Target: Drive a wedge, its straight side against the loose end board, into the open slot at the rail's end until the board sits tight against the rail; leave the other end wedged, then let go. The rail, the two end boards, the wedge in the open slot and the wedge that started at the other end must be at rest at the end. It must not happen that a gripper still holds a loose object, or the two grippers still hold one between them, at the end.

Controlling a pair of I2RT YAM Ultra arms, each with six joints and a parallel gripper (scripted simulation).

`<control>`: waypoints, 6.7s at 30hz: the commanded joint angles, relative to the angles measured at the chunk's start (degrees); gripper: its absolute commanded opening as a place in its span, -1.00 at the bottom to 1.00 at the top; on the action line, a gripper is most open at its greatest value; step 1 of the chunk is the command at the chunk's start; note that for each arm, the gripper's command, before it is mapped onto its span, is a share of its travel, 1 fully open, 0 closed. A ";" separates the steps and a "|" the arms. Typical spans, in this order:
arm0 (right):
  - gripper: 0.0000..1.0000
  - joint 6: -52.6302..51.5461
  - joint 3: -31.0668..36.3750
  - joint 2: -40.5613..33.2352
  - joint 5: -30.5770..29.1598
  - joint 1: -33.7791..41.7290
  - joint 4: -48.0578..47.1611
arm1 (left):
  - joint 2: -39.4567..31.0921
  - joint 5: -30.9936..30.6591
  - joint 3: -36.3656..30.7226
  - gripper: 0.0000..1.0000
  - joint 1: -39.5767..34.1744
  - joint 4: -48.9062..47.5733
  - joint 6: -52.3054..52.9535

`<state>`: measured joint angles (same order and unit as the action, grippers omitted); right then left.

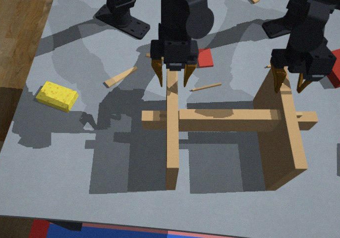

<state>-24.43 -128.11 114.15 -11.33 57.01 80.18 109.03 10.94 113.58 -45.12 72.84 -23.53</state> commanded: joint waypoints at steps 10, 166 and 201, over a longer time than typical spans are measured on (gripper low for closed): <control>0.07 0.33 -0.80 -1.43 -0.79 -0.36 -1.45 | -3.34 0.47 -4.45 0.08 0.26 -5.36 0.25; -0.20 0.21 2.61 -2.47 -0.70 -0.06 -0.85 | -4.66 0.82 -8.26 -1.00 -0.38 -9.14 -0.53; -0.20 -0.06 -13.15 0.76 -0.69 0.04 6.70 | -4.66 0.82 -8.27 -0.19 -0.38 -9.16 -0.52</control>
<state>-24.36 -139.09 117.43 -11.35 56.97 86.70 106.56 11.31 105.60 -45.95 64.90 -24.34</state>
